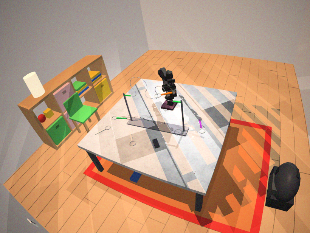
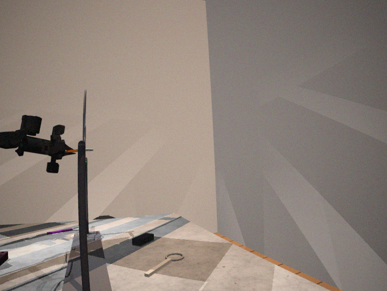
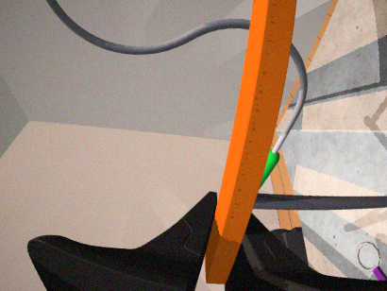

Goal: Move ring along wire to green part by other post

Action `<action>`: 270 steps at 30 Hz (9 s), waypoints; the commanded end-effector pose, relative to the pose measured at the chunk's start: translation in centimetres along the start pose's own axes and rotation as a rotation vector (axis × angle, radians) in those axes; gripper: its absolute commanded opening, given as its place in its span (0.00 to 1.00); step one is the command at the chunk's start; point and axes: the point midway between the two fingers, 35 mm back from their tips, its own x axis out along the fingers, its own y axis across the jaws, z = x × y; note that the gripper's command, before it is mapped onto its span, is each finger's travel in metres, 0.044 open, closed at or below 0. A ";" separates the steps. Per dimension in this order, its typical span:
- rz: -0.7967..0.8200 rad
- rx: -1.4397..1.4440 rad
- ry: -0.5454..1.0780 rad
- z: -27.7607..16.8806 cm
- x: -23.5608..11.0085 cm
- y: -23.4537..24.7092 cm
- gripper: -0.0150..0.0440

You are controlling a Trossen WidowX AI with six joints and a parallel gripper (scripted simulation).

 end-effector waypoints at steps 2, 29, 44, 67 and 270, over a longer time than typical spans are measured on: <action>0.062 0.099 0.015 0.1 -0.3 2.0 0.00; 0.178 0.303 0.040 1.4 -1.7 6.6 0.00; 0.073 0.116 0.017 1.3 -1.5 5.7 0.00; -0.176 -0.325 -0.039 1.6 -1.2 2.3 0.00; -1.164 -2.277 -0.330 13.8 -5.4 -9.8 0.00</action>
